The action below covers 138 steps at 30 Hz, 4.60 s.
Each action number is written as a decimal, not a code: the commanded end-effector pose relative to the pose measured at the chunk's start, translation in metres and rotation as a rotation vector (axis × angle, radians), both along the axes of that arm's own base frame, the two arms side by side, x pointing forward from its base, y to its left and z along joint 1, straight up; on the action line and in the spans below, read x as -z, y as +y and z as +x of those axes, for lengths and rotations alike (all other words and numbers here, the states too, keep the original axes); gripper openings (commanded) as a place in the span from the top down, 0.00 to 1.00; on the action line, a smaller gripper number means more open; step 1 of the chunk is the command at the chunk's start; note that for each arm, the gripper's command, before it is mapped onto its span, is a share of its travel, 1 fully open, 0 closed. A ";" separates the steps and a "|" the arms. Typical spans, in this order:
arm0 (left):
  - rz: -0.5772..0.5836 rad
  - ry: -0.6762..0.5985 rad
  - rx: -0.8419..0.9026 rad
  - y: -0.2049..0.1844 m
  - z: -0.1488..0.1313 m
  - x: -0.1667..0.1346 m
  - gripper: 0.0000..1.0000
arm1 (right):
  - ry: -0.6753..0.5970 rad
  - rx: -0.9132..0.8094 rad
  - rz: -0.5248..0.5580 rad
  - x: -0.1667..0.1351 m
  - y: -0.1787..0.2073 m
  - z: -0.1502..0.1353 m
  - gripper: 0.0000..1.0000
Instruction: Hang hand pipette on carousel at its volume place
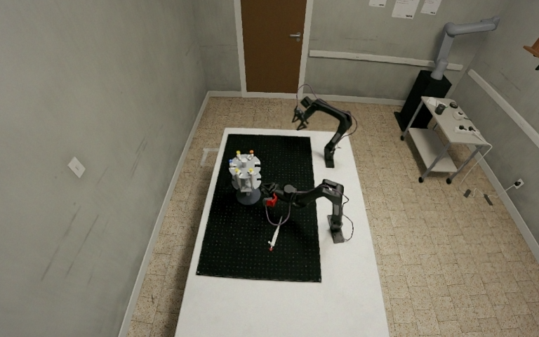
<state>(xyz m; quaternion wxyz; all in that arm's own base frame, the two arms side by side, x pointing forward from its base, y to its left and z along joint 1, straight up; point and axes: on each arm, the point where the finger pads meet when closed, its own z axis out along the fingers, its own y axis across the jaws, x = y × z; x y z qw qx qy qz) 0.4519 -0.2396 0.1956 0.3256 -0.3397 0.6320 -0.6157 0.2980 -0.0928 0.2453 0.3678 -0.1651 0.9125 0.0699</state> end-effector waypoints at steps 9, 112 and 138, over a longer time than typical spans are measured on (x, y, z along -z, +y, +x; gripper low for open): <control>-0.016 -0.054 -0.002 0.022 -0.027 -0.020 0.51 | -0.028 -0.003 -0.005 -0.007 -0.003 0.004 0.00; 1.378 0.658 0.724 0.261 -0.050 0.046 0.46 | -0.028 -0.003 -0.005 -0.007 -0.003 0.004 0.00; 1.142 1.032 0.332 0.261 -0.048 0.040 0.46 | -0.028 -0.003 -0.005 -0.007 -0.003 0.004 0.00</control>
